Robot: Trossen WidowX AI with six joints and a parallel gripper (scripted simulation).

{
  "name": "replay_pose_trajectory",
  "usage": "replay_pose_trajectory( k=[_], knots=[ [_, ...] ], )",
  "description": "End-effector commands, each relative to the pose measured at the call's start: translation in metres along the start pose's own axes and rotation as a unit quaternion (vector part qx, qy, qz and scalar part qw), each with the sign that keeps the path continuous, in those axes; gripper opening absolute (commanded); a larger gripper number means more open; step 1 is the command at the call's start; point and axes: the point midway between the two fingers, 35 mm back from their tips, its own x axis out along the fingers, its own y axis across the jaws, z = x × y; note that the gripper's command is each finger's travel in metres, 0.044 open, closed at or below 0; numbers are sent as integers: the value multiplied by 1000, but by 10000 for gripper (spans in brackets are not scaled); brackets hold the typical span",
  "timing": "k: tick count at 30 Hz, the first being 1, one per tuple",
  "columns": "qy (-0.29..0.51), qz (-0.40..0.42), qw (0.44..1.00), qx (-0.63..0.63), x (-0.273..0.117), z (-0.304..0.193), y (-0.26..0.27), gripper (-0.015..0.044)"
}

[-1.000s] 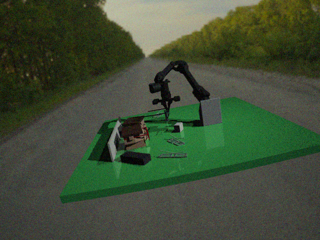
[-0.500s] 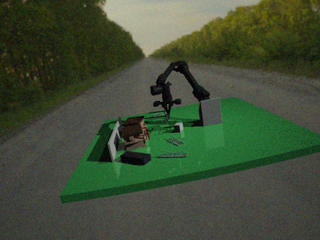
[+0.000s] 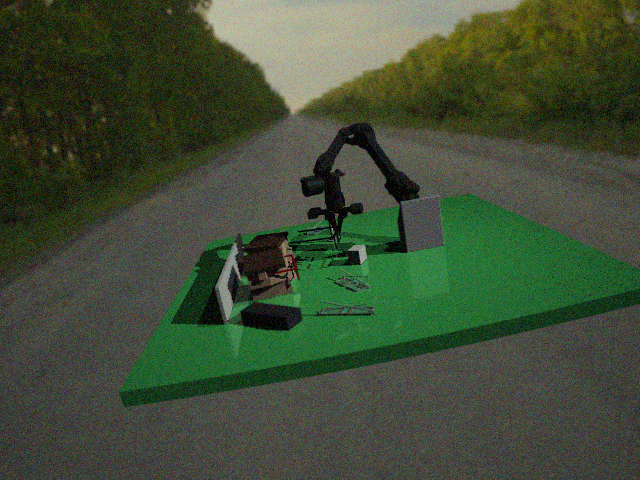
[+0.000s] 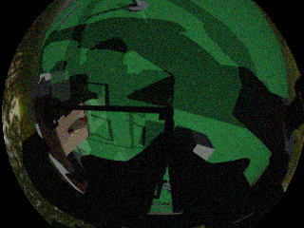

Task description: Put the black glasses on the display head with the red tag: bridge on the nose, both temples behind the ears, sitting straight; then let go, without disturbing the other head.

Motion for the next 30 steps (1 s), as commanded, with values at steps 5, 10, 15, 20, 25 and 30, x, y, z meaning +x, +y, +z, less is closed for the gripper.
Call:
replay_pose_trajectory(
  k=[5, 10, 15, 20, 25, 30],
  knots=[
    [-2, 0, 1000, -3, 10, 1, -1, 0],
    [-2, 0, 1000, -3, 17, 1, -1, 0],
    [-2, 0, 1000, -3, 18, 1, 0, 0],
    [-2, 2, 1000, -3, 18, 1, 6, 0],
    [-2, 7, 1000, -3, 19, 1, 13, 0],
    [-3, 8, 1000, -3, 19, 2, 20, 0]
  ],
)
